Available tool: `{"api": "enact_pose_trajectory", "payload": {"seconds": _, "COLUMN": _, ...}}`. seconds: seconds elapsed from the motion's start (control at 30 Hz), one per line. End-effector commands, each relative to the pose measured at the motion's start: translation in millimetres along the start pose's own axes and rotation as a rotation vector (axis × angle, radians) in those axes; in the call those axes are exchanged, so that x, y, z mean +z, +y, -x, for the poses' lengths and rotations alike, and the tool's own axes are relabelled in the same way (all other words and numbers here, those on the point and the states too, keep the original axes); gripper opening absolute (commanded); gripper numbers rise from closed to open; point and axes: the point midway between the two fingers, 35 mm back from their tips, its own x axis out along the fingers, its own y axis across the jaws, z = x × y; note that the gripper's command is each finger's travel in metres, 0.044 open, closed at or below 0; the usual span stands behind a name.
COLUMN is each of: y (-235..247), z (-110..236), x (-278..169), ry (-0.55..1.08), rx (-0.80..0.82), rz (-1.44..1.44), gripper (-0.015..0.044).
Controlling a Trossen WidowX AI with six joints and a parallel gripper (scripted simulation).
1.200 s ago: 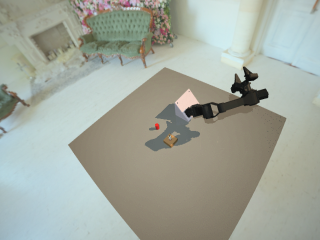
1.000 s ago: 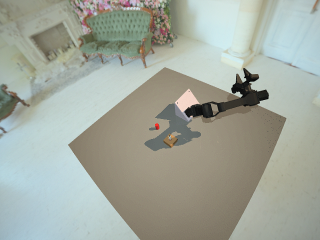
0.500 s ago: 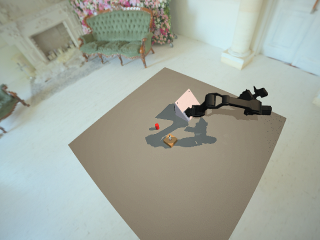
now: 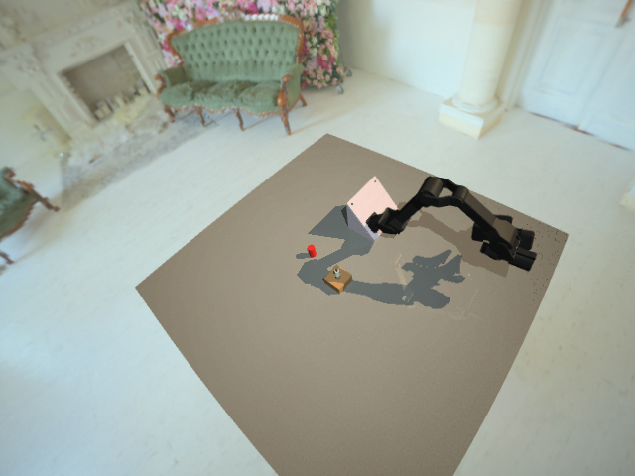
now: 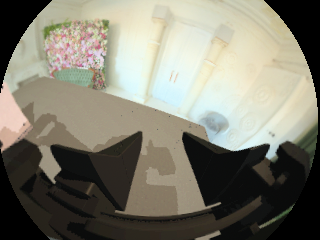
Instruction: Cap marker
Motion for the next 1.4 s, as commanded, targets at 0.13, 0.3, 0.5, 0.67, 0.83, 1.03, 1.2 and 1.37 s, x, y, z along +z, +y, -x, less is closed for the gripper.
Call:
{"api": "enact_pose_trajectory", "payload": {"seconds": 0.13, "y": -3, "z": 59, "x": -98, "ry": 0.337, "rx": -0.136, "rz": -0.372, "gripper": 0.024}}
{"api": "enact_pose_trajectory", "payload": {"seconds": 0.3, "y": 6, "z": 111, "x": -146, "ry": 0.518, "rx": -0.257, "rz": -0.592, "gripper": 0.024}}
{"api": "enact_pose_trajectory", "payload": {"seconds": 0.5, "y": 30, "z": 183, "x": -185, "ry": 0.714, "rx": -0.442, "rz": -0.861, "gripper": 0.024}}
{"api": "enact_pose_trajectory", "payload": {"seconds": 0.67, "y": 58, "z": 234, "x": -201, "ry": 0.828, "rx": -0.581, "rz": -1.062, "gripper": 0.024}}
{"api": "enact_pose_trajectory", "payload": {"seconds": 0.83, "y": 97, "z": 296, "x": -209, "ry": 0.962, "rx": -0.771, "rz": -1.255, "gripper": 0.024}}
{"api": "enact_pose_trajectory", "payload": {"seconds": 1.03, "y": 173, "z": 357, "x": -217, "ry": 1.022, "rx": -0.988, "rz": -1.629, "gripper": 0.024}}
{"api": "enact_pose_trajectory", "payload": {"seconds": 1.2, "y": 240, "z": 397, "x": -208, "ry": 1.019, "rx": -1.189, "rz": -1.932, "gripper": 0.024}}
{"api": "enact_pose_trajectory", "payload": {"seconds": 1.37, "y": 310, "z": 426, "x": -184, "ry": 0.961, "rx": -1.421, "rz": -2.234, "gripper": 0.024}}
